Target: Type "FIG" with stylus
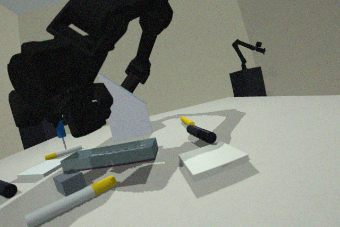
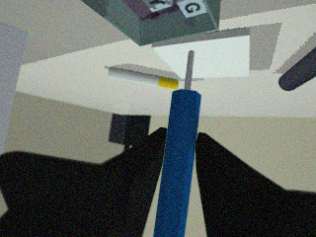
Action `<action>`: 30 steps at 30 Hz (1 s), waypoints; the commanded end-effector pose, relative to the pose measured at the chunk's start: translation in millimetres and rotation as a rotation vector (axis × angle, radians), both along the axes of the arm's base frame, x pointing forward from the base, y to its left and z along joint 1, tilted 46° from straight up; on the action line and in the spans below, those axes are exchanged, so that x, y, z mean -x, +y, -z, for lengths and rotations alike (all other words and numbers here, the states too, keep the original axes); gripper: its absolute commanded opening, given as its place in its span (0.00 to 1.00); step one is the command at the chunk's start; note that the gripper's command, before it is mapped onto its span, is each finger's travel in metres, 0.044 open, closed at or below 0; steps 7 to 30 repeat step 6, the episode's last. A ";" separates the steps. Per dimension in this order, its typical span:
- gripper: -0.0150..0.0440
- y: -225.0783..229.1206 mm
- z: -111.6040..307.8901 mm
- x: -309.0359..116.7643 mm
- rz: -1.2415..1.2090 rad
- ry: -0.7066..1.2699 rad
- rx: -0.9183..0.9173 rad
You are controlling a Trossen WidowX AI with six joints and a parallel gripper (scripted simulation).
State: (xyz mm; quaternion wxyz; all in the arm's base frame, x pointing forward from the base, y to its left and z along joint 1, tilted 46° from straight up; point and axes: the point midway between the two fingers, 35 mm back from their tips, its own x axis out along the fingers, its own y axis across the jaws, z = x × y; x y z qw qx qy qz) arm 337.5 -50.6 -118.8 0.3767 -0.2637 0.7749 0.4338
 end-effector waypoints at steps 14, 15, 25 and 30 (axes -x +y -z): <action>0.39 0.4 0.2 -0.5 0.000 -0.002 0.000; 0.39 0.4 0.2 -0.5 0.000 -0.002 0.000; 0.39 0.4 0.2 -0.5 0.000 -0.002 0.000; 0.39 0.4 0.2 -0.5 0.000 -0.002 0.000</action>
